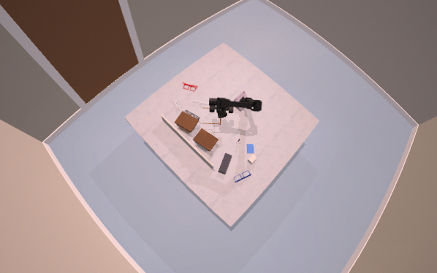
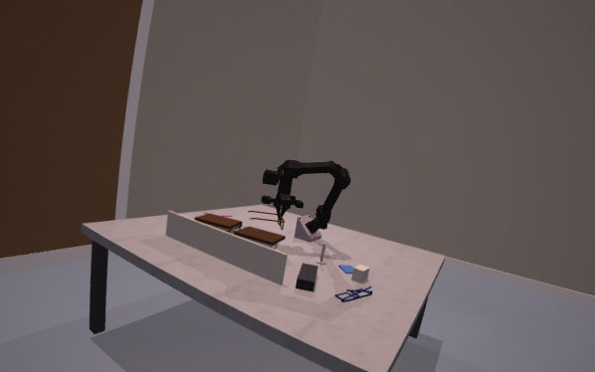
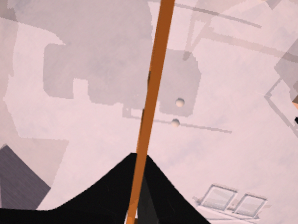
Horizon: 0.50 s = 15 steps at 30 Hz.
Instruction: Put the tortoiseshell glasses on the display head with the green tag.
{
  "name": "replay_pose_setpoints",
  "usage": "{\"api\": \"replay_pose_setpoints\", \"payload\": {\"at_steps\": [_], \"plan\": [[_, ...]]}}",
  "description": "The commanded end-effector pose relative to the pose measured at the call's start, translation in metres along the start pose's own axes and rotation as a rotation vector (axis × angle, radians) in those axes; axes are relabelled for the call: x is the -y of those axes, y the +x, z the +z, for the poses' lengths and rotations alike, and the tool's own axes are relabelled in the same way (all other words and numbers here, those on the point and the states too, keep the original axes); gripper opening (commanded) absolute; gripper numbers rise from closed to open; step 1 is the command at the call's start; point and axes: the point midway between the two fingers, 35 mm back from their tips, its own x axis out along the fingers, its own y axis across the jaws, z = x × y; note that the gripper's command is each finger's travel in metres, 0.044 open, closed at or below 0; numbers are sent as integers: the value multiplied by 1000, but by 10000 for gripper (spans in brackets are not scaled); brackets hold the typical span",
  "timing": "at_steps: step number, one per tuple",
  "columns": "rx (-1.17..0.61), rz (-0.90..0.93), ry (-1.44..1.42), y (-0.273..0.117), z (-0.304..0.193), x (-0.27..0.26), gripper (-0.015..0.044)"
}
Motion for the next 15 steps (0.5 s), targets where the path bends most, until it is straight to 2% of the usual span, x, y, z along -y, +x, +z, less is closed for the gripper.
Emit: {"api": "replay_pose_setpoints", "payload": {"at_steps": [1, 15], "plan": [[-3, 4, -107, 0, -1, 0, 0], [-4, 7, -560, 4, -5, -4, 0]]}}
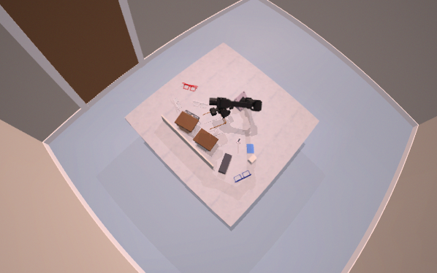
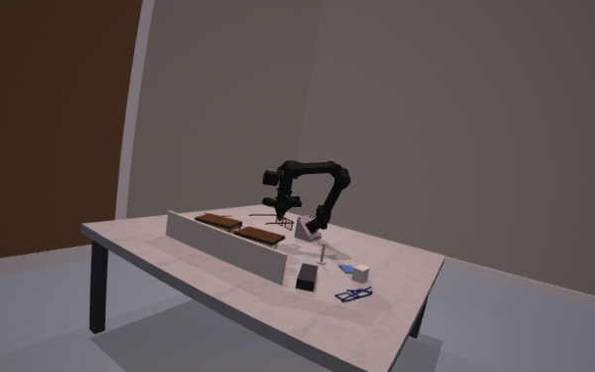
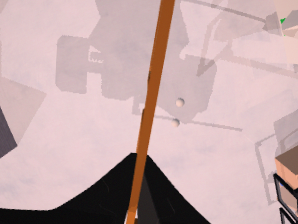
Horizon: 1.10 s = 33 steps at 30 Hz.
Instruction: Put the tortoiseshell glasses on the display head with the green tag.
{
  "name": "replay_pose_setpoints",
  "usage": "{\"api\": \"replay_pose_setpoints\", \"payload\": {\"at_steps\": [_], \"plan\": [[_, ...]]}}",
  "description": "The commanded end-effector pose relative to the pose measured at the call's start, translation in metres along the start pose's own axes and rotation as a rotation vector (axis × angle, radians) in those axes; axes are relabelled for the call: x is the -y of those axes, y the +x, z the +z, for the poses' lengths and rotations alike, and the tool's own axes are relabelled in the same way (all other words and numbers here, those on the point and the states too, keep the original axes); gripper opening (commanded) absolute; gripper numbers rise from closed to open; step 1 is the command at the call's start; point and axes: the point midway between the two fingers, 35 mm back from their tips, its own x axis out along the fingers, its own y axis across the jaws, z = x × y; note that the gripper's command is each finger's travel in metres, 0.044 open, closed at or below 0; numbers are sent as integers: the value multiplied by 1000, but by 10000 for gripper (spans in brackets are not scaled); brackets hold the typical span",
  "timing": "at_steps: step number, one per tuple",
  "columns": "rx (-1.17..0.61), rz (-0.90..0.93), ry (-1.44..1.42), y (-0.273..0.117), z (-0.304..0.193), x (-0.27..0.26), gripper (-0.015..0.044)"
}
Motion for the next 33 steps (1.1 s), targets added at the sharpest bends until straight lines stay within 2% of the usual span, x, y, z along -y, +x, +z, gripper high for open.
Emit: {"api": "replay_pose_setpoints", "payload": {"at_steps": [1, 13, 33], "plan": [[-5, -1, -164, 1, -1, -2, 0], [-6, 2, -550, 12, -1, -1, 0], [-2, 0, -557, 30, 1, 6, 0]]}}
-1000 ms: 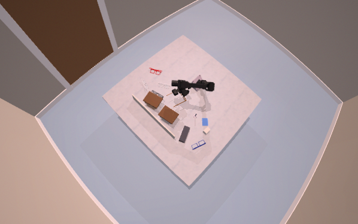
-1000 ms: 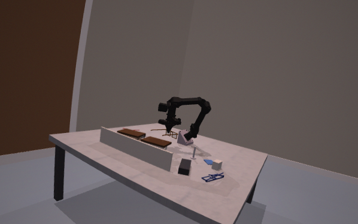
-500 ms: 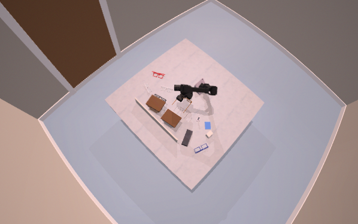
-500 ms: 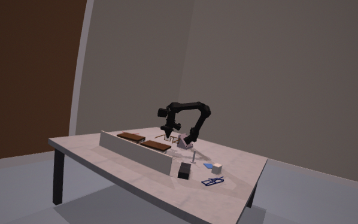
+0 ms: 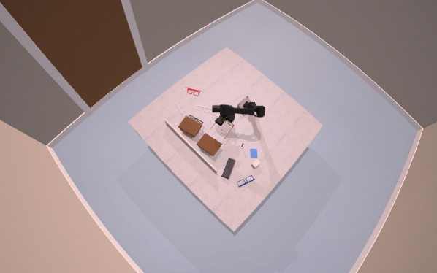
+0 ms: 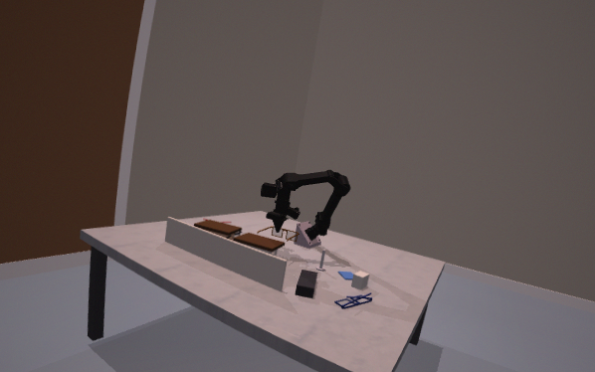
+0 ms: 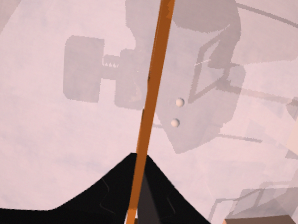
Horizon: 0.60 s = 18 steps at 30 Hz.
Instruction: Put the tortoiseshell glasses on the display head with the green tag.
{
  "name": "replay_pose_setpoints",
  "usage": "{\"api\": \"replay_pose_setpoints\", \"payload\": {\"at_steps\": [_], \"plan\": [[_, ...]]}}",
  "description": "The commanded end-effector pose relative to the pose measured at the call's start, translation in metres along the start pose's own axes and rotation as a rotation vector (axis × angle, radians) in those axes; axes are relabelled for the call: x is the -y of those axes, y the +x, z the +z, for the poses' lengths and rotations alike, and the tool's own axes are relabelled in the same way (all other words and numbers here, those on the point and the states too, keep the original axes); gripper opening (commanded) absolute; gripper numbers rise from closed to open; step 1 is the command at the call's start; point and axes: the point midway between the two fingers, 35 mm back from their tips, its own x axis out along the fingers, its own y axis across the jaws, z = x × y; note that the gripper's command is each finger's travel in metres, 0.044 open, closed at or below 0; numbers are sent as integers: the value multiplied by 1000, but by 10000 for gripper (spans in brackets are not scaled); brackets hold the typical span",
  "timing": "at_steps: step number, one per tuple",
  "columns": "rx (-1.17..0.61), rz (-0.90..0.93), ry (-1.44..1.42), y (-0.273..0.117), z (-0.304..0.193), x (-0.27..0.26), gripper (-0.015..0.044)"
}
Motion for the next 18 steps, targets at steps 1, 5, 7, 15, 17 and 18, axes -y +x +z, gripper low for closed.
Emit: {"api": "replay_pose_setpoints", "payload": {"at_steps": [1, 5, 7, 15, 17, 18], "plan": [[5, -2, 7, 5, -1, 1, 0], [6, -2, 7, 9, -1, 1, 0], [6, -2, 7, 11, -1, 1, 0], [6, -2, 7, 18, -2, 1, 0], [6, -2, 7, 18, -2, 1, 0], [6, -2, 7, 18, -2, 1, 0]]}}
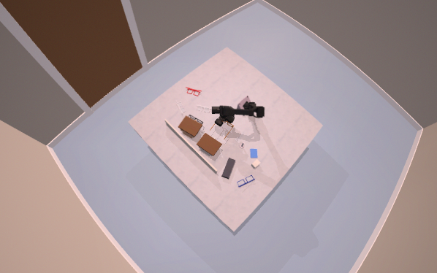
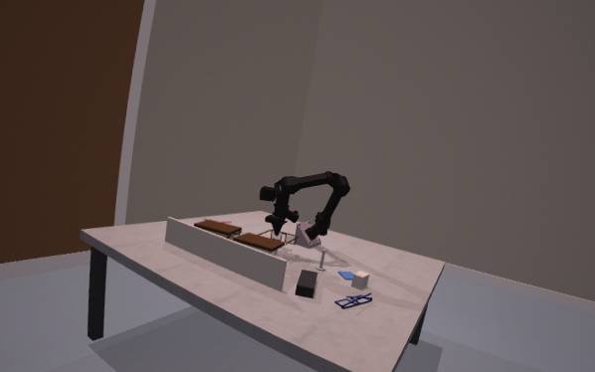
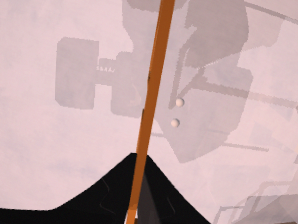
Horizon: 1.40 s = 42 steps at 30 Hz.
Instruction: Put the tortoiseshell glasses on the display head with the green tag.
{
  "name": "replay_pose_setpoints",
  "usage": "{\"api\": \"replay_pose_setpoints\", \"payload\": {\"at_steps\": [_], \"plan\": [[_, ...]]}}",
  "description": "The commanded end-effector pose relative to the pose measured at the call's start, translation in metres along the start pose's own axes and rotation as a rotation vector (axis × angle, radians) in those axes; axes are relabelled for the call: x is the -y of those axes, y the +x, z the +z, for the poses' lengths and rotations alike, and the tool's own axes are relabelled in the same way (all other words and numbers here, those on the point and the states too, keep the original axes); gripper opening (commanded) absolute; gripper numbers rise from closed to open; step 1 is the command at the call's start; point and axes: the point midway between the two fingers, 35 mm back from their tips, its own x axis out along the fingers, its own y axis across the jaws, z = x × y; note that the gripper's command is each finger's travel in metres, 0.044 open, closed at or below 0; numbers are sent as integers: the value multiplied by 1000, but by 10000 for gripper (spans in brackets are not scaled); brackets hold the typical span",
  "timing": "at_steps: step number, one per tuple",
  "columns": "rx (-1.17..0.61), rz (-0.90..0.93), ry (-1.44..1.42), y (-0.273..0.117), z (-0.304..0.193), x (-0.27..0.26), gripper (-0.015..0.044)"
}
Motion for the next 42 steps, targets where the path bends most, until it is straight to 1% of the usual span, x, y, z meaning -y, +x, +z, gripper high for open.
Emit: {"api": "replay_pose_setpoints", "payload": {"at_steps": [1, 42], "plan": [[4, -2, 7, 3, 0, 0, 0], [8, -4, 5, 3, 0, 55, 0]]}}
